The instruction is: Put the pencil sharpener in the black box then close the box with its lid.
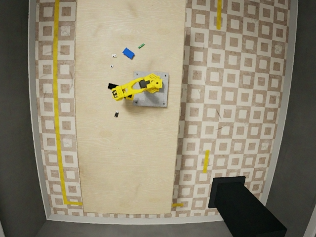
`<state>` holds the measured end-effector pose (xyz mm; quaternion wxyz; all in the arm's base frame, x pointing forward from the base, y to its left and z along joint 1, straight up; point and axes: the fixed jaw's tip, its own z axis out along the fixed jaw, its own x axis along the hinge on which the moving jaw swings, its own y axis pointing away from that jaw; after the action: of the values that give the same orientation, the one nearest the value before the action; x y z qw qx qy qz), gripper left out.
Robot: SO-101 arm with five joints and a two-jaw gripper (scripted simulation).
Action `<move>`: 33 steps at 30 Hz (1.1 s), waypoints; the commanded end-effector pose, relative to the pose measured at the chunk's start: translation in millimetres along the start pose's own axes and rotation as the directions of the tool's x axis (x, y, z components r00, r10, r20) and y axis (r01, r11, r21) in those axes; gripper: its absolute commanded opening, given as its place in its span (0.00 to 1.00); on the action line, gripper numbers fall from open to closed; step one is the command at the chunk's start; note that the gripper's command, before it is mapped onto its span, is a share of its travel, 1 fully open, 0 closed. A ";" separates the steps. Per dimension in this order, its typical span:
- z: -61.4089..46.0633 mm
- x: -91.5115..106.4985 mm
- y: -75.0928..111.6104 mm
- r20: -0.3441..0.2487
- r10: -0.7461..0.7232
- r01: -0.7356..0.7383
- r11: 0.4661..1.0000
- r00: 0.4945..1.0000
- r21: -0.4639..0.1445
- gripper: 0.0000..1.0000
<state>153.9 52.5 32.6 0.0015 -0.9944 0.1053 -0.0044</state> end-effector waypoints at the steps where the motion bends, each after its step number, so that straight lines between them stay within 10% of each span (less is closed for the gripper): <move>1: 2.5 -2.2 1.6 0.011 0.000 0.000 1.000 1.000 -0.005 0.28; 33: 3.3 1.1 5.0 0.010 0.089 -0.089 0.996 0.996 -0.006 0.28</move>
<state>151.8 49.8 29.4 -0.0008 -0.9924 0.1233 0.0000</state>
